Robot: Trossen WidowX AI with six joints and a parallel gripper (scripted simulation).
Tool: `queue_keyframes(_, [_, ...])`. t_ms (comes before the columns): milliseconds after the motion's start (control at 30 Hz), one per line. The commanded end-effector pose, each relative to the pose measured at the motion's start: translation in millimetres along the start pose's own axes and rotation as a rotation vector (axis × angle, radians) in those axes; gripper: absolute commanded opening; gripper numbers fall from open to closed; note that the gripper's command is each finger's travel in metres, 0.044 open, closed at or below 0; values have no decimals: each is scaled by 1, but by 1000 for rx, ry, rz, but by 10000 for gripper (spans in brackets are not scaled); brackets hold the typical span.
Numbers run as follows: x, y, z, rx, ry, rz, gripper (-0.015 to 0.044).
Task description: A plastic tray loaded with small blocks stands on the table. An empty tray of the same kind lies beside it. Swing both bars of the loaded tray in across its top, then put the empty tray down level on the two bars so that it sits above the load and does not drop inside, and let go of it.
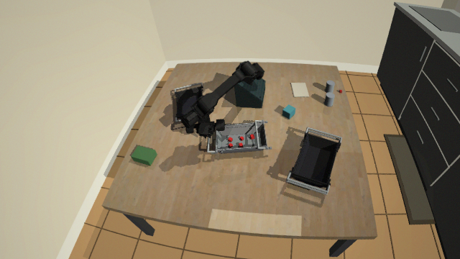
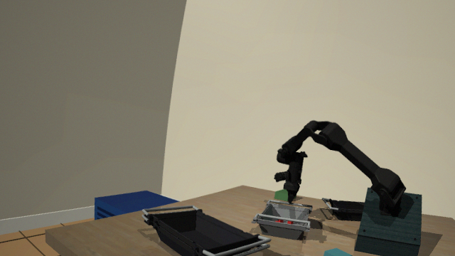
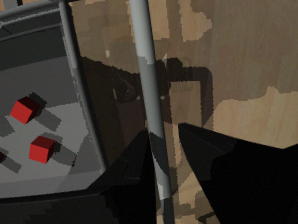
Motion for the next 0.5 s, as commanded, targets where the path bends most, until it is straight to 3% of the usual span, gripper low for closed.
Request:
queue_keyframes(0, [-24, 3, 1, -8, 6, -15, 87])
queue_keyframes(467, [3, 24, -4, -8, 6, -16, 87])
Point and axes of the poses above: the point midway between the two fingers, 35 mm back from their tips, its own x axis back along the fingers, its own y axis across the jaws, z = x × y, the point moved 8 cm from there along x, back along the fingers, and after that the axes turned 15 degrees about x, right-handed, at the moved point
